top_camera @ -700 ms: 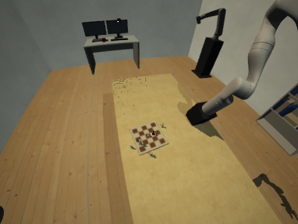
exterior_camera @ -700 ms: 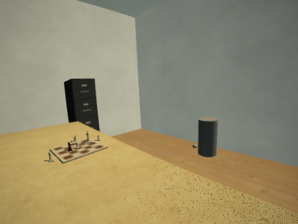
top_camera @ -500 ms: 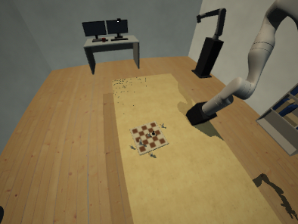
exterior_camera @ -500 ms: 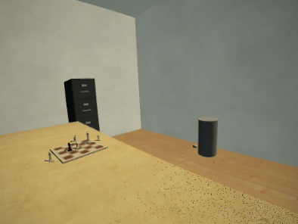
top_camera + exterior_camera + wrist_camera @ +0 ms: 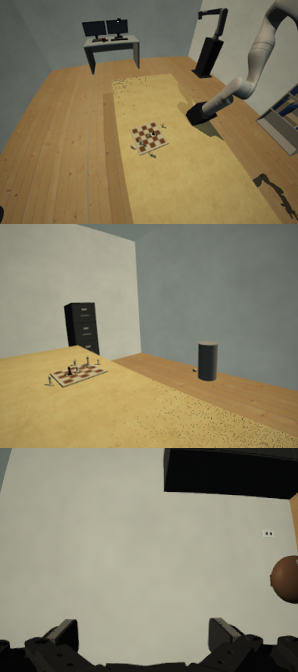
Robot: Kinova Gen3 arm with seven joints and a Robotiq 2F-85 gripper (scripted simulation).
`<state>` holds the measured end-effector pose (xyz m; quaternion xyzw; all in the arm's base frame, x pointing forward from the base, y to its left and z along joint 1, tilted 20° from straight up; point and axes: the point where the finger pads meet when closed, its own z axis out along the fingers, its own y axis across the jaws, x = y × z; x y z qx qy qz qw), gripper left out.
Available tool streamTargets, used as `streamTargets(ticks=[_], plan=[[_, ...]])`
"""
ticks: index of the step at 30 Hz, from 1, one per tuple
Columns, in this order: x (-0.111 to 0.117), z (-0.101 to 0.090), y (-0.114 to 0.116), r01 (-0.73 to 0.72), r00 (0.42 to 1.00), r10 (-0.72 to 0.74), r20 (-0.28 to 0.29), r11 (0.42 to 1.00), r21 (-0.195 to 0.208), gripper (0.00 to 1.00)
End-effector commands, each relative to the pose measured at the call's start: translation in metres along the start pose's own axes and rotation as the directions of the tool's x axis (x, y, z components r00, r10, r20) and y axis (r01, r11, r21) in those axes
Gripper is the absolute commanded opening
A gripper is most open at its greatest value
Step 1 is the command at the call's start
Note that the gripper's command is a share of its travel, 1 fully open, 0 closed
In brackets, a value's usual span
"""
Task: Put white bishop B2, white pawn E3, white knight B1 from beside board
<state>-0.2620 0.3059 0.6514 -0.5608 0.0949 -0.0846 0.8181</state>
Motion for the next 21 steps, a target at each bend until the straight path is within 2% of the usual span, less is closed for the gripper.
streamTargets(ticks=[1,6,11,13,21], plan=[[0.001,0.001,0.000,-0.002,1.000,0.002,-0.002,1.000,-0.001,1.00],[0.006,0.008,0.000,-0.008,1.000,0.008,-0.015,1.000,-0.013,1.00],[0.019,0.024,0.002,-0.025,0.999,0.023,-0.048,0.999,-0.040,1.00],[0.019,0.024,0.002,-0.025,0.999,0.023,-0.048,0.999,-0.040,1.00],[0.065,0.074,0.015,-0.078,0.986,0.059,-0.155,0.989,-0.124,1.00]])
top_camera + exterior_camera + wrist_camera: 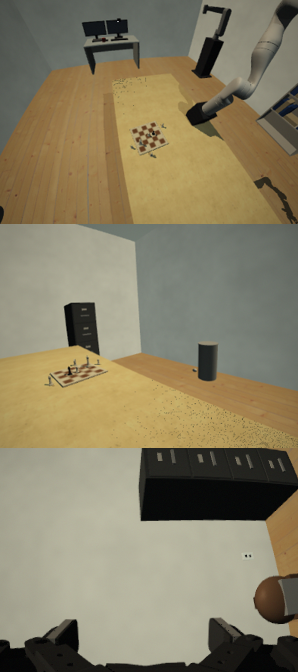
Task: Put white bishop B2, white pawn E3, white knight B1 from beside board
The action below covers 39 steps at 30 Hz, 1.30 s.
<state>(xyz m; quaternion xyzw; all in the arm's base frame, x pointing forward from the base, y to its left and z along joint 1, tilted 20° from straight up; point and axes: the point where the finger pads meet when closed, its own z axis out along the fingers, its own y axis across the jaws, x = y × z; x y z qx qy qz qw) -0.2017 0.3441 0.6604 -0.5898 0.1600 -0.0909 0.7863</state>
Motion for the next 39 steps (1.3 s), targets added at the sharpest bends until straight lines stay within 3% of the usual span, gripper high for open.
streamTargets(ticks=[1,6,9,11,15,17,18,29,30,38,39], plan=[[0.021,0.033,0.006,-0.025,0.998,0.022,-0.056,0.998,-0.052,1.00],[0.067,0.084,0.021,-0.073,0.985,0.050,-0.167,0.988,-0.137,1.00],[0.067,0.084,0.021,-0.073,0.985,0.050,-0.167,0.988,-0.137,1.00],[0.089,0.106,0.031,-0.097,0.974,0.057,-0.219,0.980,-0.175,1.00],[0.115,0.129,0.043,-0.123,0.960,0.061,-0.275,0.969,-0.215,1.00],[0.115,0.129,0.043,-0.123,0.960,0.061,-0.275,0.969,-0.215,1.00],[0.129,0.140,0.050,-0.137,0.951,0.061,-0.304,0.962,-0.236,1.00],[0.129,0.140,0.050,-0.137,0.951,0.061,-0.304,0.962,-0.236,1.00],[0.143,0.150,0.057,-0.152,0.941,0.060,-0.333,0.955,-0.256,1.00],[0.143,0.150,0.057,-0.152,0.941,0.060,-0.333,0.955,-0.256,1.00],[0.158,0.161,0.066,-0.167,0.930,0.058,-0.363,0.946,-0.277,1.00]])
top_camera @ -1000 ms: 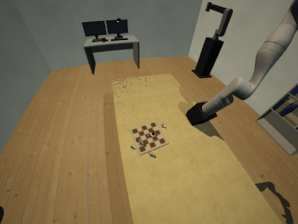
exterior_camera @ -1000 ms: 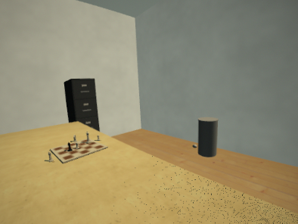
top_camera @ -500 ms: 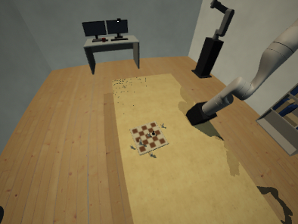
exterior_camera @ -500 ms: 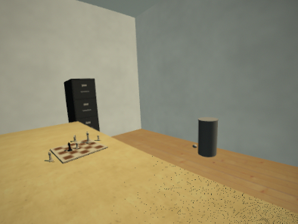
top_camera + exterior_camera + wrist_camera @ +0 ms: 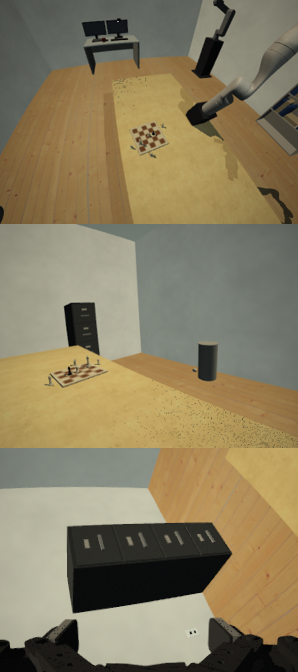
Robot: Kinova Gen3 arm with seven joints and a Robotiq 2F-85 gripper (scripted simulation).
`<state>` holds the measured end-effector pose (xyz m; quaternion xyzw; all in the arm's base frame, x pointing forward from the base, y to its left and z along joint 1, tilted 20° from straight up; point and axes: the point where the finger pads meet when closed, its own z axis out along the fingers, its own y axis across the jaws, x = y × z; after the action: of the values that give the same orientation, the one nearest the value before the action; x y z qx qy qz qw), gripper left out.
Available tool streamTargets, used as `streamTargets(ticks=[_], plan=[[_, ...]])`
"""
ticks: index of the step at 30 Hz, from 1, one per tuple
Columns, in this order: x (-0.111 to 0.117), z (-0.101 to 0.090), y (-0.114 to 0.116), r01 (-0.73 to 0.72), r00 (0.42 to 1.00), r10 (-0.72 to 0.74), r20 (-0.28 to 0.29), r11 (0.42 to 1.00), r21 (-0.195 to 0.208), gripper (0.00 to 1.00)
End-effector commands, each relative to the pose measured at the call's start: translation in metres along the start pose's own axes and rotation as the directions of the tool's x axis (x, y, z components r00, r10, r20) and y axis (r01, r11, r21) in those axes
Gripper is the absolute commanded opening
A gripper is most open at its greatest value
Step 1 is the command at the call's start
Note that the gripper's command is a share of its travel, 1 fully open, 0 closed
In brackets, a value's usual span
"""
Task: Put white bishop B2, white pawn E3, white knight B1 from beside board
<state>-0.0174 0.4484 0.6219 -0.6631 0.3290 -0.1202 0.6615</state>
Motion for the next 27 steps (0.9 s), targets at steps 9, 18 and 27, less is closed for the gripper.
streamTargets(ticks=[9,18,27], plan=[[0.011,0.016,0.002,-0.010,1.000,0.009,-0.030,1.000,-0.023,1.00],[0.023,0.033,0.006,-0.018,0.998,0.015,-0.062,0.999,-0.049,1.00],[0.035,0.050,0.011,-0.028,0.995,0.020,-0.096,0.997,-0.076,1.00]])
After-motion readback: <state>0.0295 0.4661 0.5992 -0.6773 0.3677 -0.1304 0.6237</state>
